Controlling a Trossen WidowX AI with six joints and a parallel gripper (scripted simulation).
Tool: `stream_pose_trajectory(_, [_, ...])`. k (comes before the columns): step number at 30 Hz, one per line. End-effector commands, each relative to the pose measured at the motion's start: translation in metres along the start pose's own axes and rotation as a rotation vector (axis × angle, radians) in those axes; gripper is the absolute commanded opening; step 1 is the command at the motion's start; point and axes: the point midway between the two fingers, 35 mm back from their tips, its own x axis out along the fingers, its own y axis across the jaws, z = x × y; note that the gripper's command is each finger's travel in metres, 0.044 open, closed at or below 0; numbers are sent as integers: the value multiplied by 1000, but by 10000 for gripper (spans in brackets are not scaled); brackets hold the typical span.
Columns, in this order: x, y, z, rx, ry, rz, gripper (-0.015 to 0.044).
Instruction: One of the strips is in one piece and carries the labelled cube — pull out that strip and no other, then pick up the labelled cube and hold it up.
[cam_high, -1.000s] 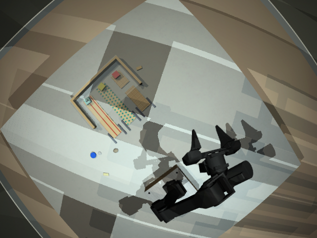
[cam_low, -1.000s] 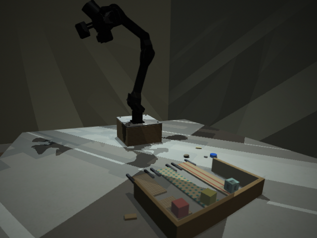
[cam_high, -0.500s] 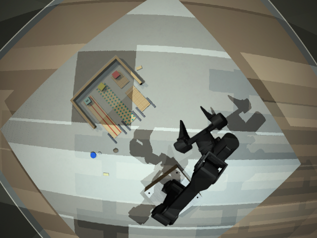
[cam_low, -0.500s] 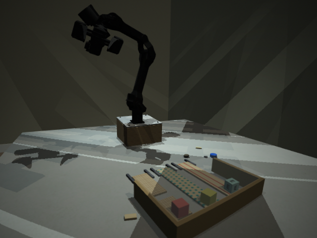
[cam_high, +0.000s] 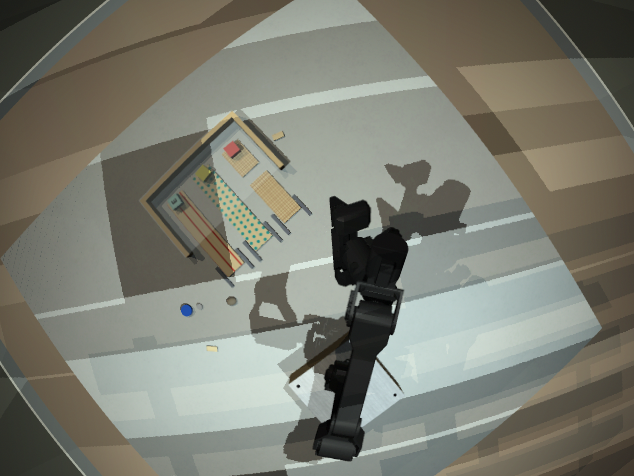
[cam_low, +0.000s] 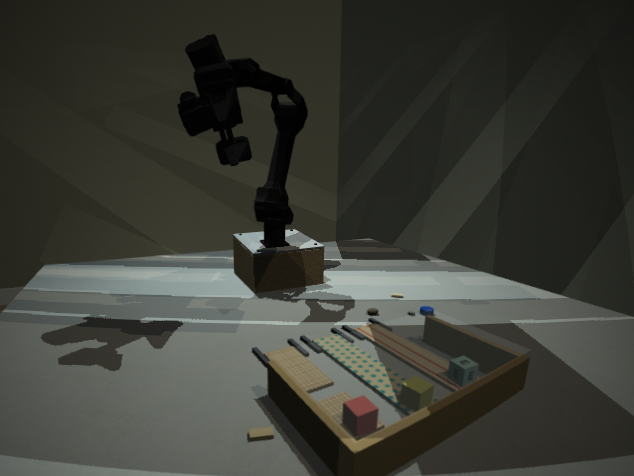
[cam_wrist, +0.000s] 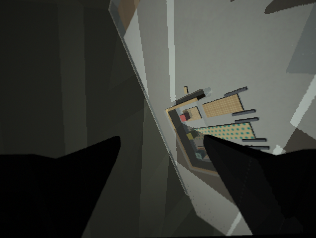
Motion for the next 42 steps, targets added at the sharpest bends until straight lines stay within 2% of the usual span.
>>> stream_pose_trajectory(1, [44,-37,-42,-583,18,-9,400])
stream_pose_trajectory(11, [78,-88,-89,-1247,31,17,400])
stream_pose_trajectory(22, [93,-153,-140,-1866,40,105,400])
stream_pose_trajectory(42, [93,-154,-140,-1878,40,108,400])
